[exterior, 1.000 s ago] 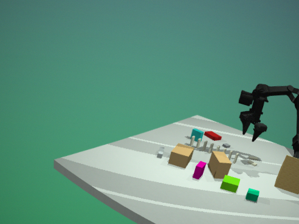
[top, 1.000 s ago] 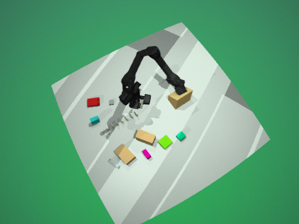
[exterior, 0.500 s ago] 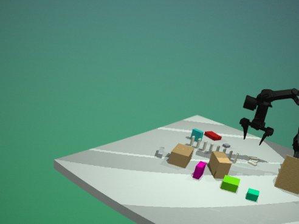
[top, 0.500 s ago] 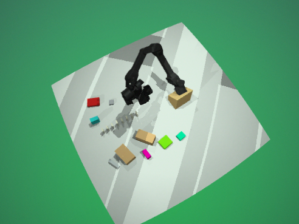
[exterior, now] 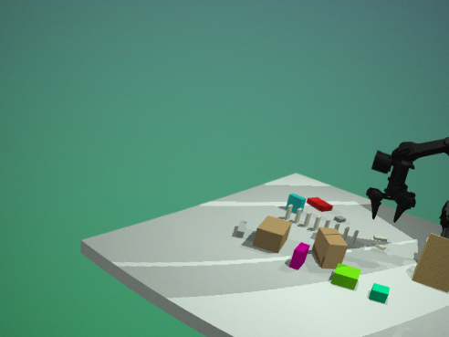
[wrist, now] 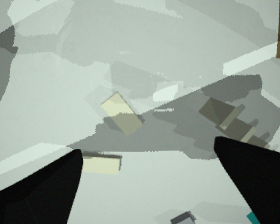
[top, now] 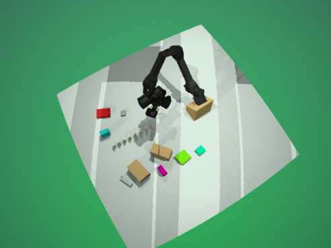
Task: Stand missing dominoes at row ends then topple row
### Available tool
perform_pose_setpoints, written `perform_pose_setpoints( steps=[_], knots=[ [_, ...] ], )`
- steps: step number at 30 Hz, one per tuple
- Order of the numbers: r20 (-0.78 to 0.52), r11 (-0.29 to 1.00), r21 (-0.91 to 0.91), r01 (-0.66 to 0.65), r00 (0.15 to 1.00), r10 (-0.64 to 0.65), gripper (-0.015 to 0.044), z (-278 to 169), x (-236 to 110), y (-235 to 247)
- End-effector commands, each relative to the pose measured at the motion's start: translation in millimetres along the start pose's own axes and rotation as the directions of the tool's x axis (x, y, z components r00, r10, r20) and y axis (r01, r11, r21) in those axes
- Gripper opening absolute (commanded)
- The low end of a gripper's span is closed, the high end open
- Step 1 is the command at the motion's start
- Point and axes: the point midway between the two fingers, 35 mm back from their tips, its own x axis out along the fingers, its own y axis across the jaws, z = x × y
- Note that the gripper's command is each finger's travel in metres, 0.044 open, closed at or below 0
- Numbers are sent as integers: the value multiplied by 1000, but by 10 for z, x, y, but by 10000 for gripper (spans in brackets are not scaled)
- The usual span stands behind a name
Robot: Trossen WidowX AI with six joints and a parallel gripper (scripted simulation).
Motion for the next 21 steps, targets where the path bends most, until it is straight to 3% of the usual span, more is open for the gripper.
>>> perform_pose_setpoints(
  steps=[1,17,21],
  knots=[
    [-3,833,-552,-27,1000,30,440,137,204,285],
    [-2,834,-552,-26,1000,30,440,137,218,284],
    [7,839,-543,-20,1000,29,440,140,478,274]
  ],
)
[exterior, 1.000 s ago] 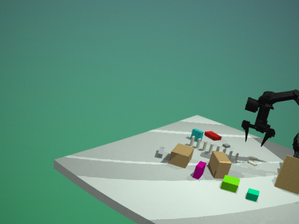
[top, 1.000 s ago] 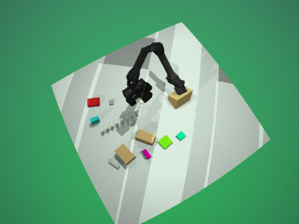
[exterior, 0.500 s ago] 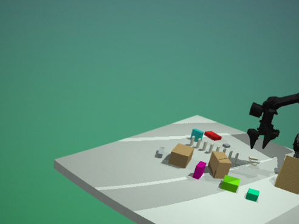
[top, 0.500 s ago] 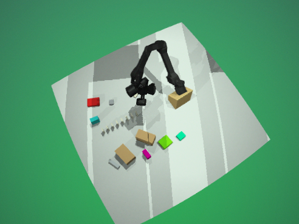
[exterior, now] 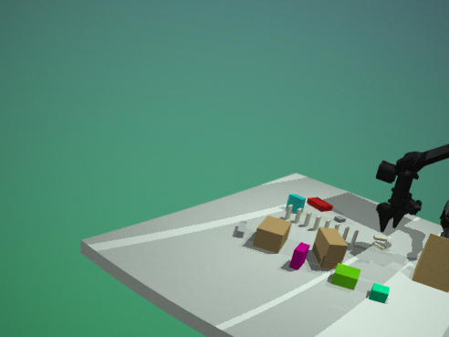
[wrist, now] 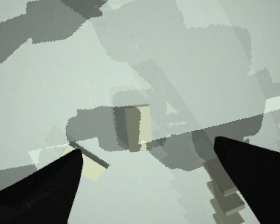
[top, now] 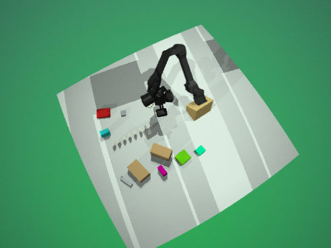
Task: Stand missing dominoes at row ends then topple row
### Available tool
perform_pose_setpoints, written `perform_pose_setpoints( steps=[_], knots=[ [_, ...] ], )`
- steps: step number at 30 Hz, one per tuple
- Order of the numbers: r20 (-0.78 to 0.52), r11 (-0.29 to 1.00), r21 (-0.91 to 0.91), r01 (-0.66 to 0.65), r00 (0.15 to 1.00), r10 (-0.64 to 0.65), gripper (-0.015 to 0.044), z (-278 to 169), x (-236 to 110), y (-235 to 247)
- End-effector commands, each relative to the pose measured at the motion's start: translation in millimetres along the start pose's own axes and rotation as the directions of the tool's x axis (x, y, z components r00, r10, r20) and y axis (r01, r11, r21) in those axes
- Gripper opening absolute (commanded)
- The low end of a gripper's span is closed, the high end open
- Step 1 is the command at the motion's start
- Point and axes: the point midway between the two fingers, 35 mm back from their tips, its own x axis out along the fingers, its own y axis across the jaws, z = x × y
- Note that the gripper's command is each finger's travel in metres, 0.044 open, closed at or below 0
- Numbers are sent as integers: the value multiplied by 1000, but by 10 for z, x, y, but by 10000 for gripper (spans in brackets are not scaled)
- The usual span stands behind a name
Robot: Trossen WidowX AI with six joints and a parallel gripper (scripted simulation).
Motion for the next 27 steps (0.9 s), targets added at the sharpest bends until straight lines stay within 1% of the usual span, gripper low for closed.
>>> perform_pose_setpoints(
  steps=[1,6,20,27],
  knots=[
    [20,1000,-7,-3,1000,3,440,47,273,-2],
    [12,1000,-17,-12,1000,12,440,55,568,32],
    [11,1000,-18,-13,1000,13,440,51,720,45],
    [11,1000,-18,-13,1000,13,440,51,729,46]
  ],
)
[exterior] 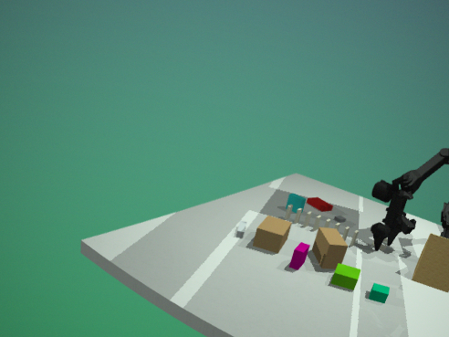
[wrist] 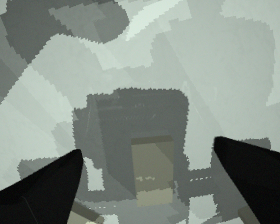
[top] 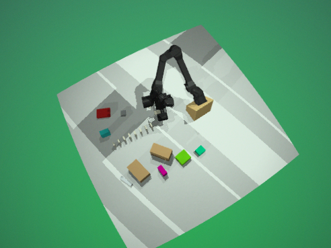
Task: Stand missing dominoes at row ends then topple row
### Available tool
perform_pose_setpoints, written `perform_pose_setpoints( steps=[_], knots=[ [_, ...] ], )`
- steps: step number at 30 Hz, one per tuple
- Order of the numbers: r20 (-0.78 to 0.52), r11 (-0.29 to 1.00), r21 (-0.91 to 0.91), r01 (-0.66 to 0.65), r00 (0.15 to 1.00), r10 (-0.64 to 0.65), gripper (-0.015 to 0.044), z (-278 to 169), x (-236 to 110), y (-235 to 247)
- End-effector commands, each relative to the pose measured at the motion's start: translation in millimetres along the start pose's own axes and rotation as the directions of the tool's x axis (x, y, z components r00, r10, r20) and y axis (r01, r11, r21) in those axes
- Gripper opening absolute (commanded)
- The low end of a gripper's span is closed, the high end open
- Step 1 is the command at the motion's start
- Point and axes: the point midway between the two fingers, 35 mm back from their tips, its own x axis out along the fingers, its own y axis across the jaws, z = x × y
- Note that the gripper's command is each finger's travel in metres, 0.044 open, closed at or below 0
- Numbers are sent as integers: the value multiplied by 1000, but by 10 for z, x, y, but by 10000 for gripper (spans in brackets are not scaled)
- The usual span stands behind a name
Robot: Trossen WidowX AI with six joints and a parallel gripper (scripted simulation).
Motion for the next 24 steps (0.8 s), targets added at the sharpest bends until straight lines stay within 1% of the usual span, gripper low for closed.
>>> perform_pose_setpoints(
  steps=[1,13,14,24],
  knots=[
    [6,1000,-6,2,1000,-2,440,24,20,-8],
    [6,1000,-6,2,1000,-2,125,24,20,-8],
    [6,1000,-6,2,1000,-2,107,24,20,-8],
    [6,1000,-6,2,1000,-2,107,22,0,-7]
  ],
)
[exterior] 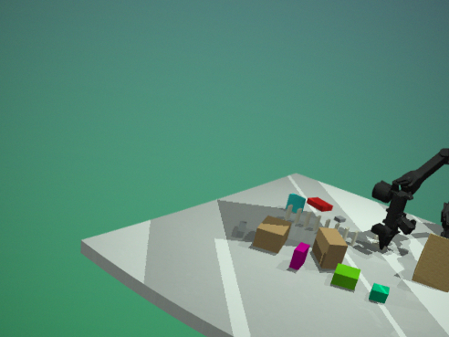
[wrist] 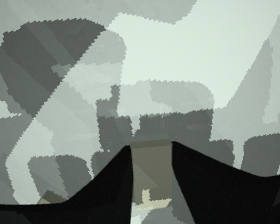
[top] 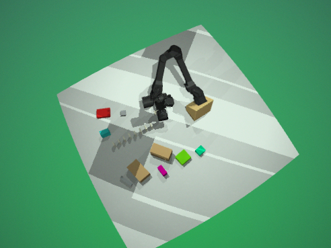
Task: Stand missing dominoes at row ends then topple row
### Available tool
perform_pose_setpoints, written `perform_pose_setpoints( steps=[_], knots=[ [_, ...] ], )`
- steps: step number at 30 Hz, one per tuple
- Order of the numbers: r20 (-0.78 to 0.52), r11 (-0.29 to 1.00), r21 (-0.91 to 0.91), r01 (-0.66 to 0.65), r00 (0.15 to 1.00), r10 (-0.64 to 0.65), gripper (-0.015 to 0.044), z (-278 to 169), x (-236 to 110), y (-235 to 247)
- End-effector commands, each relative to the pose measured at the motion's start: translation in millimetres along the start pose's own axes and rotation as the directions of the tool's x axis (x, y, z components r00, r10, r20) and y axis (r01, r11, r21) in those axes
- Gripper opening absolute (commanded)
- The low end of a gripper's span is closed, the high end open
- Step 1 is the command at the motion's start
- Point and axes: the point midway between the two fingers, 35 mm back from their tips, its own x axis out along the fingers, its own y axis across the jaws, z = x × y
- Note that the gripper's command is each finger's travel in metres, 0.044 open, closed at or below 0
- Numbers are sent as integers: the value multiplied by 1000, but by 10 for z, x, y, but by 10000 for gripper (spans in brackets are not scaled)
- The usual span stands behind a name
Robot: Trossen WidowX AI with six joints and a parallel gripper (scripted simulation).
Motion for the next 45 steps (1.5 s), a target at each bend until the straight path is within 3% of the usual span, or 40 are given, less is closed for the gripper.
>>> perform_pose_setpoints(
  steps=[1,14,24,28,32,37,40,45],
  knots=[
    [1,1000,-3,3,1000,-3,107,1,-72,-2],
    [4,1000,-4,9,1000,-9,107,-72,-1529,68],
    [5,1000,8,9,1000,-9,107,-77,-1598,59],
    [5,966,257,17,1000,-19,107,-106,-1618,-205],
    [7,844,537,20,1000,-27,107,-104,-1640,-534],
    [8,581,814,12,999,-32,107,-43,-1658,-947],
    [9,381,925,4,999,-32,107,22,-1662,-1190],
    [9,190,982,-3,1000,-30,107,97,-1659,-1396]
  ],
)
